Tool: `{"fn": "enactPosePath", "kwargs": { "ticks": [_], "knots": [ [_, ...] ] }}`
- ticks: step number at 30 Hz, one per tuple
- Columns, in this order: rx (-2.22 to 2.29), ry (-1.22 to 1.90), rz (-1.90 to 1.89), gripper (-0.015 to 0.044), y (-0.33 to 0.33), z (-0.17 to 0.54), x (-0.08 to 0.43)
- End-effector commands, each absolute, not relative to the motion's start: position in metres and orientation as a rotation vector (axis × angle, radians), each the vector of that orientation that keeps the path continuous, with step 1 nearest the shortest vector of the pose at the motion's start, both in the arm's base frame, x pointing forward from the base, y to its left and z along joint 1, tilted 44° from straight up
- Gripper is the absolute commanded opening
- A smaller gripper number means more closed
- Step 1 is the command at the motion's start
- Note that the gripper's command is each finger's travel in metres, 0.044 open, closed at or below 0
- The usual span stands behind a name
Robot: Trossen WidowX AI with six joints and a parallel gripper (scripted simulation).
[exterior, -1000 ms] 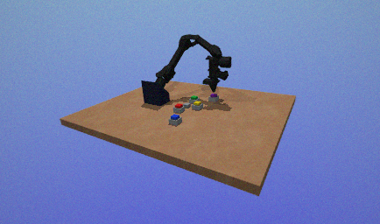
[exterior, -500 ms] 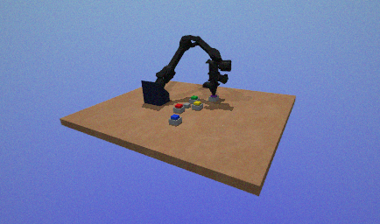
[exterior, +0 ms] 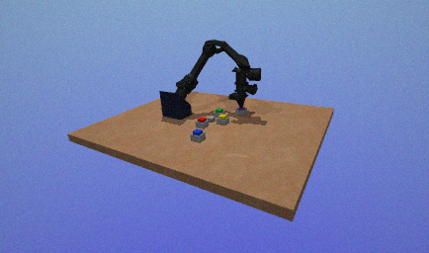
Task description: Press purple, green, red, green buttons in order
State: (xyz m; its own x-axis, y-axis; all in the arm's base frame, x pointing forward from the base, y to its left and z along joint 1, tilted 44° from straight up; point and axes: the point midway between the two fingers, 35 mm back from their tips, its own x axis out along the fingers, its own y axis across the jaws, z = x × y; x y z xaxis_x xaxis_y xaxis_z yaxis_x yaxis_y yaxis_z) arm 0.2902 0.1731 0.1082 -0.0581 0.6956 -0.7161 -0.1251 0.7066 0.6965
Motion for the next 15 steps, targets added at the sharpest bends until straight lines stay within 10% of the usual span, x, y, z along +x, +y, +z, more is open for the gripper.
{"fn": "enactPosePath", "kwargs": {
  "ticks": [1, 15],
  "knots": [
    [0.495, 1.495, 0.713, 0.0020, 0.174, 0.107, 0.289],
    [0.492, 1.497, 0.709, 0.0020, 0.109, 0.173, 0.296]
  ]
}}
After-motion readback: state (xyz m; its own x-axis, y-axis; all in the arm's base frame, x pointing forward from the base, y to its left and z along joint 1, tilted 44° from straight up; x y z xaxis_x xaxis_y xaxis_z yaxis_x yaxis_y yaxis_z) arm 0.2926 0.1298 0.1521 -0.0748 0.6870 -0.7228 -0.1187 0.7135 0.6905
